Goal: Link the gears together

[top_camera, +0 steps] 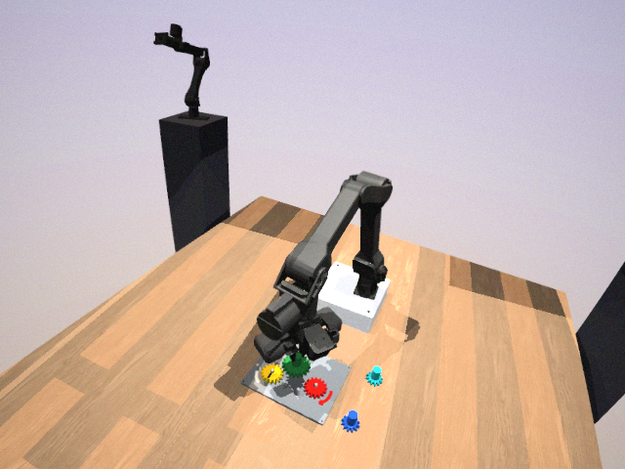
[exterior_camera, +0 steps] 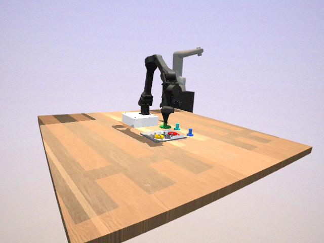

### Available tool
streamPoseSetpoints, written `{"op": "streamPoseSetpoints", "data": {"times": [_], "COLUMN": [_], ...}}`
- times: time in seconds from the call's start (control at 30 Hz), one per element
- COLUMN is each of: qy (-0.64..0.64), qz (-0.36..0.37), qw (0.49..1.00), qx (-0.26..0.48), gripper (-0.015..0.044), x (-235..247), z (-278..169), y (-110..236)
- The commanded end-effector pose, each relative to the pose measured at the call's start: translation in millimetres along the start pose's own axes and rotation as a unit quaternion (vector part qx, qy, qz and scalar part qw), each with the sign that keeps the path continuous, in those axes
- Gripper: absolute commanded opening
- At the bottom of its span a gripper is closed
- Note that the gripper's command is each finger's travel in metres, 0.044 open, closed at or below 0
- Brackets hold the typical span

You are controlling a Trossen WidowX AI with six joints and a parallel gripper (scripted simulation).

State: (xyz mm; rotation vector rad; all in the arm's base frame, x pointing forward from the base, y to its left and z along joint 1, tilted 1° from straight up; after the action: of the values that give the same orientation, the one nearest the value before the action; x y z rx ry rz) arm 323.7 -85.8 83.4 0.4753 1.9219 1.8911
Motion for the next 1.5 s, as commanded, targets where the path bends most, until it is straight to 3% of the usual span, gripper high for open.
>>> {"op": "streamPoseSetpoints", "data": {"times": [0.0,0.87,1.47], "qy": [0.021,-0.117,-0.005], "qz": [0.003,0.003,0.003], "qw": [1.0,0.993,1.0], "qx": [0.002,0.003,0.002], "gripper": [0.0,0.0,0.0], "x": [2,2,2], "z": [-1,-2,-1], "y": [-8,-46,-31]}}
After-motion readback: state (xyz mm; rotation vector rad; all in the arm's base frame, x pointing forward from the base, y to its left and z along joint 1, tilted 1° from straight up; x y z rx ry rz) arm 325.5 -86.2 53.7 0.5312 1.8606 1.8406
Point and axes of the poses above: the point midway between the two fingers, 35 mm back from their tips, its own y axis back along the fingers, its own x axis across the jaws, z = x × y, the point moved 2 cm from there along y, back along the fingers, and after that the axes turned 5 degrees about y, right-handed, at the moved point
